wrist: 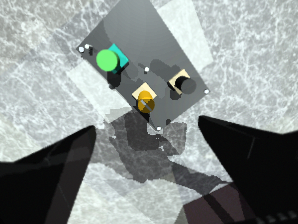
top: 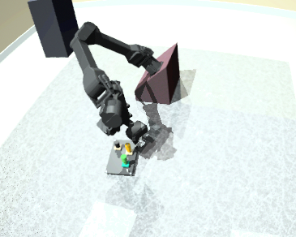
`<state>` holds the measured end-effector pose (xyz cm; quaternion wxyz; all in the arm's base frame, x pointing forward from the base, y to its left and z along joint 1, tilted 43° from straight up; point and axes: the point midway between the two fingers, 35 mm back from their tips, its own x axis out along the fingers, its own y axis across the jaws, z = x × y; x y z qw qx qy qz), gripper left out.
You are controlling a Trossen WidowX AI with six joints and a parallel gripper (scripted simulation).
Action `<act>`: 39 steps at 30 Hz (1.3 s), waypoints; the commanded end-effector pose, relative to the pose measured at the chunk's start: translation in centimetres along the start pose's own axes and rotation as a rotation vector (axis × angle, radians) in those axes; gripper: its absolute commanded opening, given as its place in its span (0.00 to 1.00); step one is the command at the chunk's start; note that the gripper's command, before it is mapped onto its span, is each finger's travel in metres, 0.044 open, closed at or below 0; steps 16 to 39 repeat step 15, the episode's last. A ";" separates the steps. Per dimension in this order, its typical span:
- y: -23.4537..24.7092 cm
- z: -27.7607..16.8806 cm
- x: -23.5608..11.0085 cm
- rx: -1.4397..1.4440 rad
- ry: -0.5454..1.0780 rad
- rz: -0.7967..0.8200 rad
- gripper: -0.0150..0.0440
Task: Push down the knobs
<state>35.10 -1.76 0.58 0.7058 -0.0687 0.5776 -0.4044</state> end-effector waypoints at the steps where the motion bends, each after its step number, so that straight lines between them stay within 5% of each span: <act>1: -0.4 -0.5 0.0 -0.152 -0.001 -0.006 1.00; 15: -1.1 -1.7 -0.2 -0.640 -0.001 -0.009 1.00; 39: -1.1 -1.7 -0.2 -0.640 -0.001 -0.009 1.00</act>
